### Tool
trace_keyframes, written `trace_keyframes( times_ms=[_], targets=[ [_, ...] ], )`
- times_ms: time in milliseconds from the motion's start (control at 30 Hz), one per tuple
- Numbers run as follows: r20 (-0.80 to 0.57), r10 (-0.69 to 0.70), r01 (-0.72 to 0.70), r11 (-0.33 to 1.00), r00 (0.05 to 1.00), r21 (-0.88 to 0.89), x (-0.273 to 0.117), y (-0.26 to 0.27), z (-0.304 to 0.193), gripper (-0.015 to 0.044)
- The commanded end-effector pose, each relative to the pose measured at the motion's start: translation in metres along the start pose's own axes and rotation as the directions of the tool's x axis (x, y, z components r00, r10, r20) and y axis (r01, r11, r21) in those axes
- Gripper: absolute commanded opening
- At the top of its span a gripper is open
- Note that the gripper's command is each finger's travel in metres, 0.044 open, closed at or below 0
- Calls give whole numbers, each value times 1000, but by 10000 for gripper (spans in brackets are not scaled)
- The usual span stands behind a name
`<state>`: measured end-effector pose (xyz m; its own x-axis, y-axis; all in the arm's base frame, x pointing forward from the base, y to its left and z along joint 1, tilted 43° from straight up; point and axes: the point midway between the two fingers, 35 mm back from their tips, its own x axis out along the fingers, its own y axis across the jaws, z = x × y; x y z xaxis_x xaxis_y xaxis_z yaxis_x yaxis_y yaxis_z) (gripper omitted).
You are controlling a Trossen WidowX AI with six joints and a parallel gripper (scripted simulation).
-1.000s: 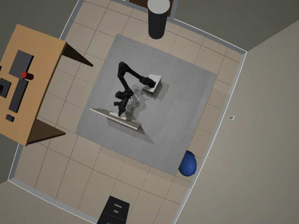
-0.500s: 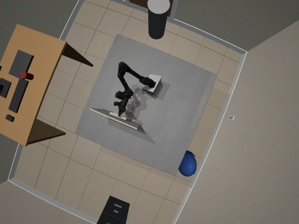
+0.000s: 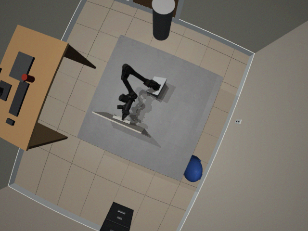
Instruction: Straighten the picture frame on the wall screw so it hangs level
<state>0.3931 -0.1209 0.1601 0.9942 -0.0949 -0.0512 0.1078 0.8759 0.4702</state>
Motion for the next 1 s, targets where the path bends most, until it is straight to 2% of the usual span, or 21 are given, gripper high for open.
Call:
trace_keyframes(
  times_ms=[0,333,400,967],
  targets=[
    [2,-2,2,1000,1000,3,0,0,1,103],
    [2,-2,2,1000,1000,3,0,0,1,36],
    [2,-2,2,1000,1000,3,0,0,1,0],
    [2,-2,2,1000,1000,3,0,2,0,0]
  ],
)
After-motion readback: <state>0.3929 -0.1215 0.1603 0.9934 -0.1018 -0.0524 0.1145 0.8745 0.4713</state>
